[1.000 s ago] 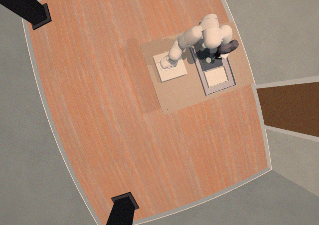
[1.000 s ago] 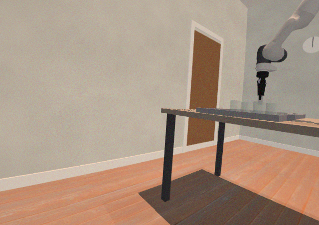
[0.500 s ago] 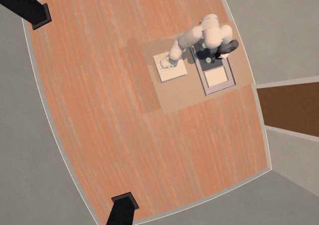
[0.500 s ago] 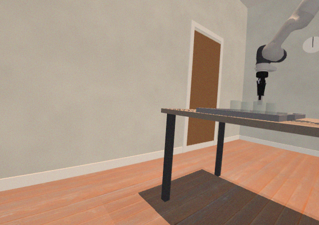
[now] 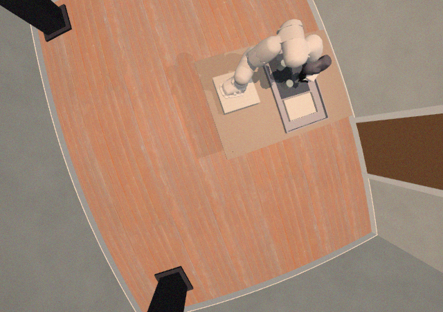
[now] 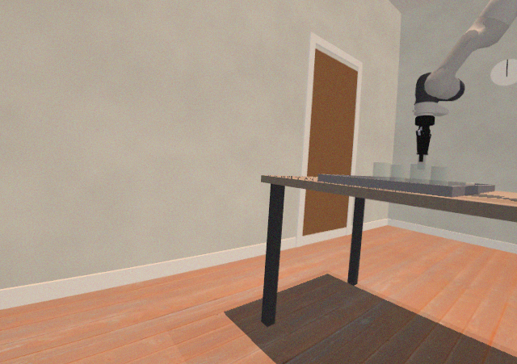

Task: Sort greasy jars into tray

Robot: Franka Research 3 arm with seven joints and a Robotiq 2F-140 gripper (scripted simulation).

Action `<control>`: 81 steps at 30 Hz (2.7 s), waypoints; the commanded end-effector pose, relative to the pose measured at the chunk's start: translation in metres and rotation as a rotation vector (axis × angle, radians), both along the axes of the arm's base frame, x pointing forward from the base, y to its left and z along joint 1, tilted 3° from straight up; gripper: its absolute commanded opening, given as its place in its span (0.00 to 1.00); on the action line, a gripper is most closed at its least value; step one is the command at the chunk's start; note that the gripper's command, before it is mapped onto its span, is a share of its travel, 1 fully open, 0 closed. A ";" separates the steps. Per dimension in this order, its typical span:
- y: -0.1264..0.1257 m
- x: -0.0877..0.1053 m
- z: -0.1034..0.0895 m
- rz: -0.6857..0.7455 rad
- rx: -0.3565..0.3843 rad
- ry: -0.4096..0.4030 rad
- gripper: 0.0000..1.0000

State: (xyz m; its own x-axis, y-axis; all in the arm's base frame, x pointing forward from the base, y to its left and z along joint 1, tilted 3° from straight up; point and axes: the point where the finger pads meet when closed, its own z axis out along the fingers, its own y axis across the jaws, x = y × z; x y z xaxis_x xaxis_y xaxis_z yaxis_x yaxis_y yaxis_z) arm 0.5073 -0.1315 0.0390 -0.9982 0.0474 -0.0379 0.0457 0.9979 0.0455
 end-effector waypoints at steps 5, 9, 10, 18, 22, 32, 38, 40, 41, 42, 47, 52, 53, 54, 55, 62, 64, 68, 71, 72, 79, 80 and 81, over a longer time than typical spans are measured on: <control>0.000 -0.001 0.000 -0.005 0.000 0.004 0.00; 0.000 -0.001 0.000 -0.005 0.000 0.004 0.00; 0.000 -0.001 0.000 -0.005 0.000 0.004 0.00; 0.000 -0.001 0.000 -0.005 0.000 0.004 0.00; 0.000 -0.001 0.000 -0.005 0.000 0.004 0.00; 0.000 -0.001 0.000 -0.005 0.000 0.004 0.00; 0.000 -0.001 0.000 -0.005 0.000 0.004 0.00; 0.000 -0.001 0.000 -0.005 0.000 0.004 0.00; 0.000 -0.001 0.000 -0.005 0.000 0.004 0.00; 0.000 -0.001 0.007 -0.005 0.000 0.004 0.00; -0.002 -0.002 0.045 -0.005 0.000 0.004 0.00; -0.003 -0.003 0.076 -0.005 0.000 0.004 0.00; -0.003 -0.003 0.076 -0.005 0.000 0.004 0.00; 0.005 -0.003 0.076 -0.005 0.000 0.004 0.00; 0.012 -0.002 0.077 -0.005 0.000 0.004 0.00; 0.052 0.002 0.078 -0.005 0.000 0.004 0.00; 0.068 0.003 0.079 -0.005 0.000 0.004 0.00; 0.100 0.006 0.081 -0.005 0.000 0.004 0.00; 0.124 0.008 0.082 -0.005 0.000 0.004 0.00; 0.132 0.009 0.082 -0.005 0.000 0.004 0.00; 0.172 0.013 0.084 -0.005 0.000 0.004 0.00; 0.180 0.014 0.084 -0.005 0.000 0.004 0.00; 0.180 0.014 0.084 -0.005 0.000 0.004 0.00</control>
State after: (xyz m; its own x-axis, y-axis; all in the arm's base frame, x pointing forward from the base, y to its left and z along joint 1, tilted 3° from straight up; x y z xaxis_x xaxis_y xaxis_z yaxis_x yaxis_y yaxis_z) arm 0.5204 0.0362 0.1235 -0.9985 -0.0285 -0.0464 -0.0309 0.9982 0.0522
